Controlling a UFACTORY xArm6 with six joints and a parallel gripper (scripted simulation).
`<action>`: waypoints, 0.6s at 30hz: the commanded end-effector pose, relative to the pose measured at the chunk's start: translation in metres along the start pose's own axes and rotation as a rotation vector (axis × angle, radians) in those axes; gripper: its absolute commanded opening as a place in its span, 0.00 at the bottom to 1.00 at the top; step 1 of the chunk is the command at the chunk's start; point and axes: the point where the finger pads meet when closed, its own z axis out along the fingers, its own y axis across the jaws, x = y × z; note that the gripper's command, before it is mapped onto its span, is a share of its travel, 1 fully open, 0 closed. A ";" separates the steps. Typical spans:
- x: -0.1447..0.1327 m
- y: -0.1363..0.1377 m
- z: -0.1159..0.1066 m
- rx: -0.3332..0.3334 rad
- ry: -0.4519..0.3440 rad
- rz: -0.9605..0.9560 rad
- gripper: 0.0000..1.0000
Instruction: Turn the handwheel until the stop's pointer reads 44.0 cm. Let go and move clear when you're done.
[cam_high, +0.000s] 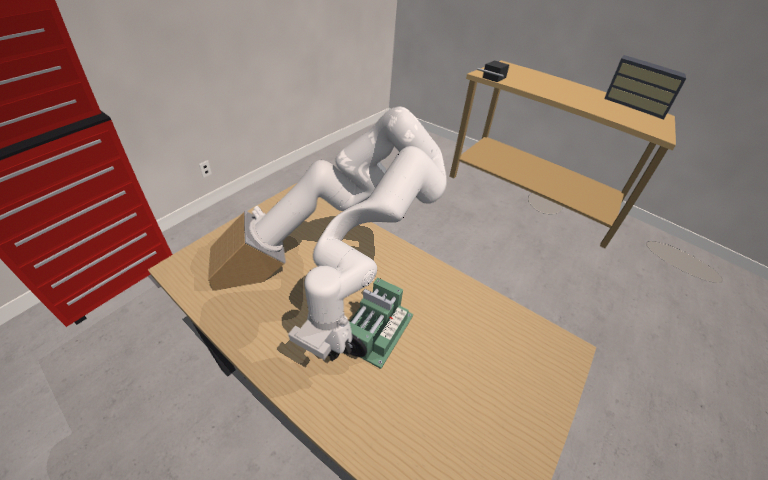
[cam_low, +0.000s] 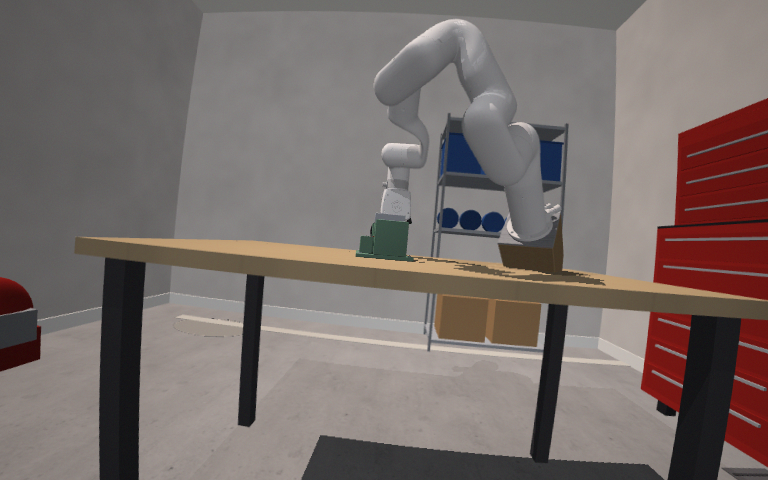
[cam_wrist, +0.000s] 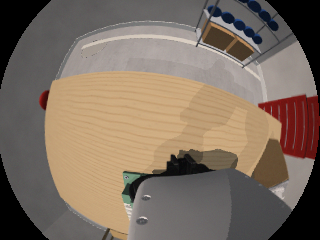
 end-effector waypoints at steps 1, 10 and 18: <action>0.001 0.000 -0.001 0.001 0.002 0.000 0.06; 0.001 0.000 -0.003 0.001 0.002 0.000 0.06; 0.001 0.000 -0.005 0.001 0.002 0.000 0.06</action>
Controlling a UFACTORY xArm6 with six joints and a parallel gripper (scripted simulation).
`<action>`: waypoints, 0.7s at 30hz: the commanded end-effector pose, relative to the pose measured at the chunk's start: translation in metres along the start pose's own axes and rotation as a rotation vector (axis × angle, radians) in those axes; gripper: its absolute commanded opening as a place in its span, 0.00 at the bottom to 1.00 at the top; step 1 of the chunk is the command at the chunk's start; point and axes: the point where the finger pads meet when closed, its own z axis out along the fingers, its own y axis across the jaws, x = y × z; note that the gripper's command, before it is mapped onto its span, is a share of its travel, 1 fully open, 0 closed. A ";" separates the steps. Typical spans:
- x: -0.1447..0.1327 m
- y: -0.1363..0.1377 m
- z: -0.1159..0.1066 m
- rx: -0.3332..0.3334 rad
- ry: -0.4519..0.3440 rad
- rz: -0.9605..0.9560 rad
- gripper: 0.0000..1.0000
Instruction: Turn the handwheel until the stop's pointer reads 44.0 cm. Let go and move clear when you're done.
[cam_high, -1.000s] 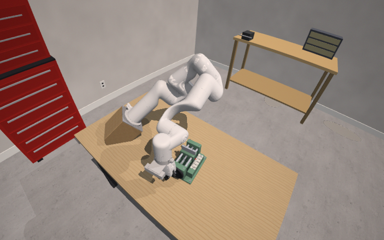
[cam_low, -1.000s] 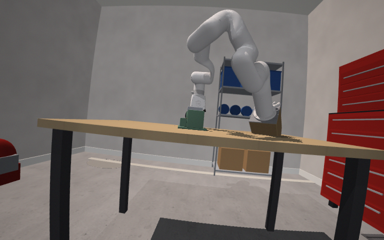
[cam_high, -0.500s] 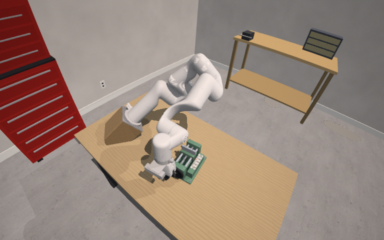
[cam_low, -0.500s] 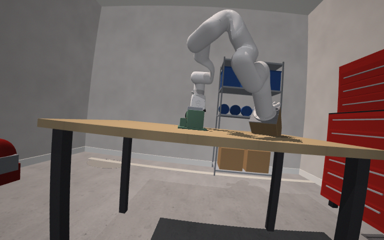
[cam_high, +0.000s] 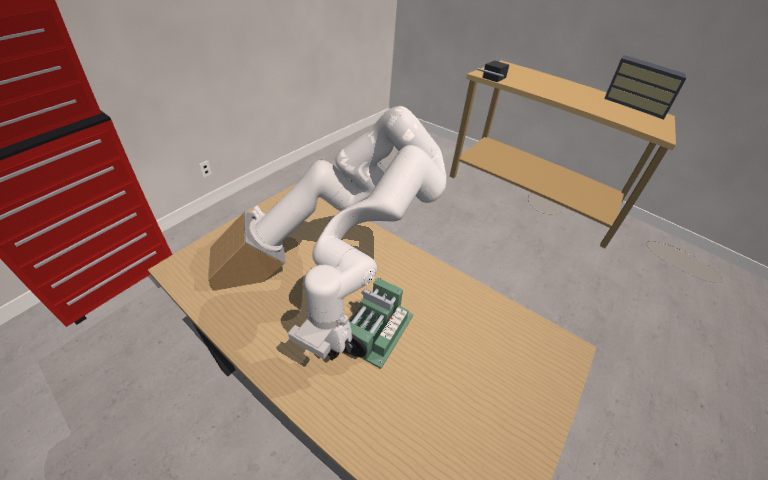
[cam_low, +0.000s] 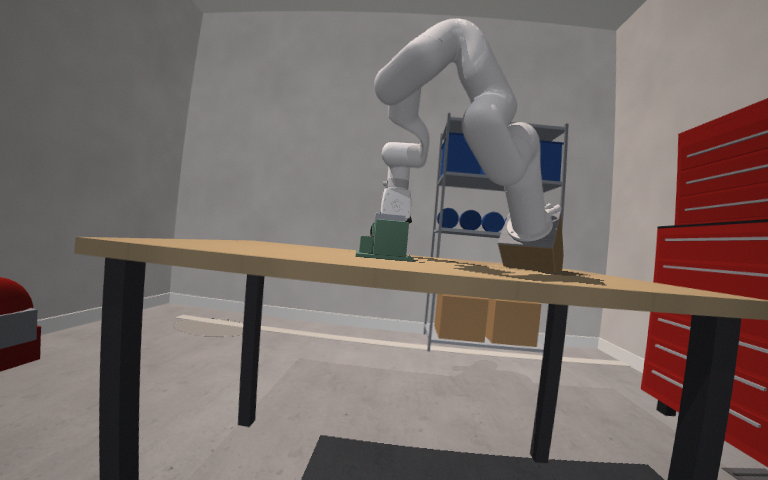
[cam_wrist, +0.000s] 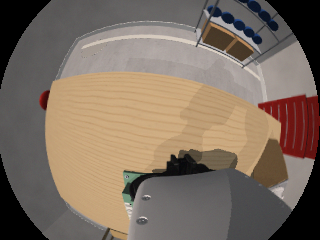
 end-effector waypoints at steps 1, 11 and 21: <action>0.001 0.000 -0.003 0.001 0.002 0.000 0.06; 0.001 0.000 -0.006 0.001 0.002 0.000 0.06; 0.001 -0.002 -0.013 0.001 0.002 0.000 0.06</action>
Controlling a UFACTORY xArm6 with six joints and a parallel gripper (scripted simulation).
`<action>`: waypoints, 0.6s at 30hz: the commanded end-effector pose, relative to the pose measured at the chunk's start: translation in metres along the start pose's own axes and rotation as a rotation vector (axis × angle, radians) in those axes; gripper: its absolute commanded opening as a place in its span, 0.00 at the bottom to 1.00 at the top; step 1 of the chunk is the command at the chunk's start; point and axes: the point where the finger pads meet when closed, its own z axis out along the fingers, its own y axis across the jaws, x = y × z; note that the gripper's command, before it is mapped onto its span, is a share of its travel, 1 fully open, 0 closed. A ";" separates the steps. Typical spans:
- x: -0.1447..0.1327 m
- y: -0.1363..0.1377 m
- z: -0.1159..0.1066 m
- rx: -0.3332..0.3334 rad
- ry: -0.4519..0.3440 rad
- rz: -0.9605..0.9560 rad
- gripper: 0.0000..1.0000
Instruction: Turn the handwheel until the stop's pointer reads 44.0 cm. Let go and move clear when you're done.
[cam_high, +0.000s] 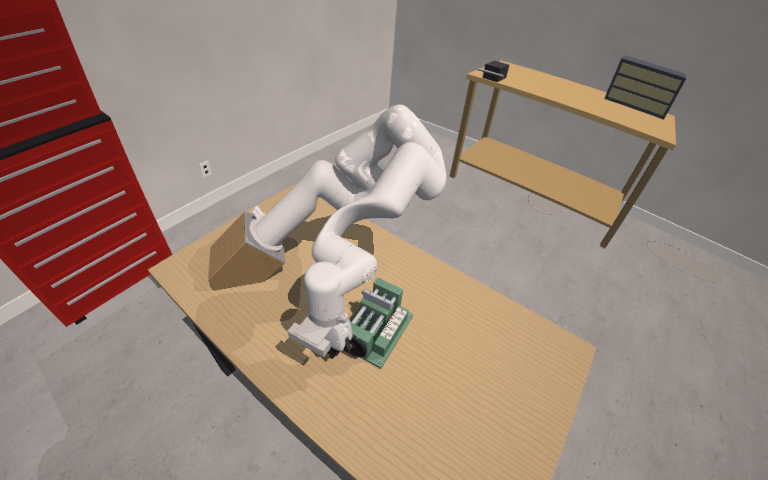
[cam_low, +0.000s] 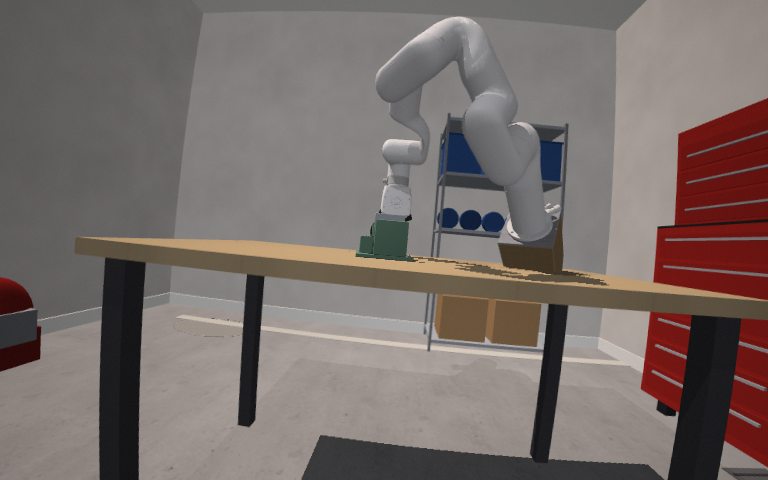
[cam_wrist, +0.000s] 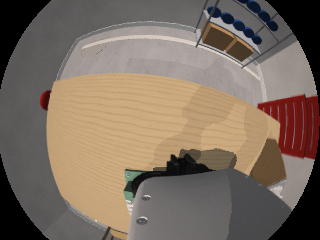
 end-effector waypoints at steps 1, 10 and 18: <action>0.001 -0.001 -0.005 0.001 0.002 0.000 0.06; 0.001 -0.004 -0.011 0.001 0.002 0.000 0.06; 0.001 -0.010 -0.018 0.001 0.002 0.000 0.06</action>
